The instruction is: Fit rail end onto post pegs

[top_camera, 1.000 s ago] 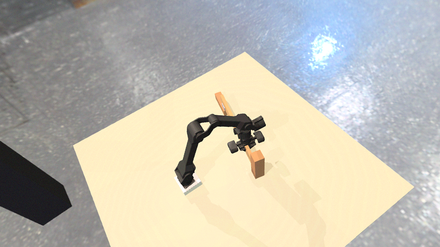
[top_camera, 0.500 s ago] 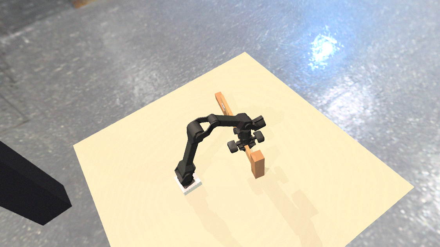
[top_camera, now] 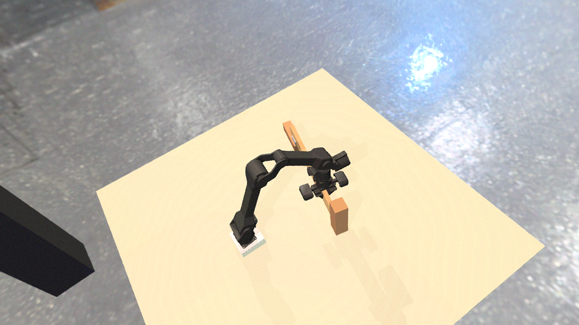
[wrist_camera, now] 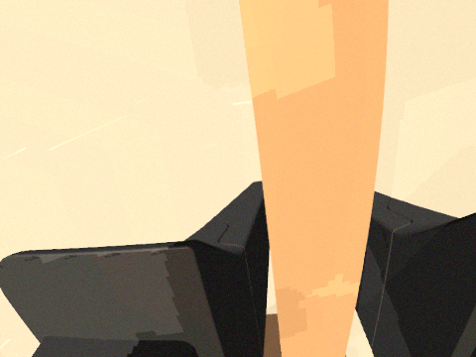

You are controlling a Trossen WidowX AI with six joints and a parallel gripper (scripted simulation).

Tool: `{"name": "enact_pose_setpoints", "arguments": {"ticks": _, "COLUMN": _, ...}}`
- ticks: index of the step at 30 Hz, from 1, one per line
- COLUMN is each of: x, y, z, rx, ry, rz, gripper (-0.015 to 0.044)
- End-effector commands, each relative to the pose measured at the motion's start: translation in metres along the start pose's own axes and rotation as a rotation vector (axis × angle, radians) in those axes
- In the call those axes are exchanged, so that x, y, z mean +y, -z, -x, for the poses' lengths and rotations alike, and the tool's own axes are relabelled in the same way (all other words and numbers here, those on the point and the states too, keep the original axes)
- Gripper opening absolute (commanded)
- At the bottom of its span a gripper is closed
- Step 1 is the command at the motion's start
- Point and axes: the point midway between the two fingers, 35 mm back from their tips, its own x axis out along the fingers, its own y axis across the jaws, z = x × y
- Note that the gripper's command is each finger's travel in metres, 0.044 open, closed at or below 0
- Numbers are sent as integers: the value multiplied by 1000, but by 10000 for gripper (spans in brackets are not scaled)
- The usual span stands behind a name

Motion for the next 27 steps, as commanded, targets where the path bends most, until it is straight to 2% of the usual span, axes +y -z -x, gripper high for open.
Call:
{"name": "enact_pose_setpoints", "arguments": {"ticks": 1, "x": -3, "y": -2, "z": 6, "rx": -13, "ry": 13, "rz": 5, "gripper": 0}}
{"name": "enact_pose_setpoints", "arguments": {"ticks": 27, "x": -4, "y": -2, "z": 19, "rx": -13, "ry": 13, "rz": 5, "gripper": 0}}
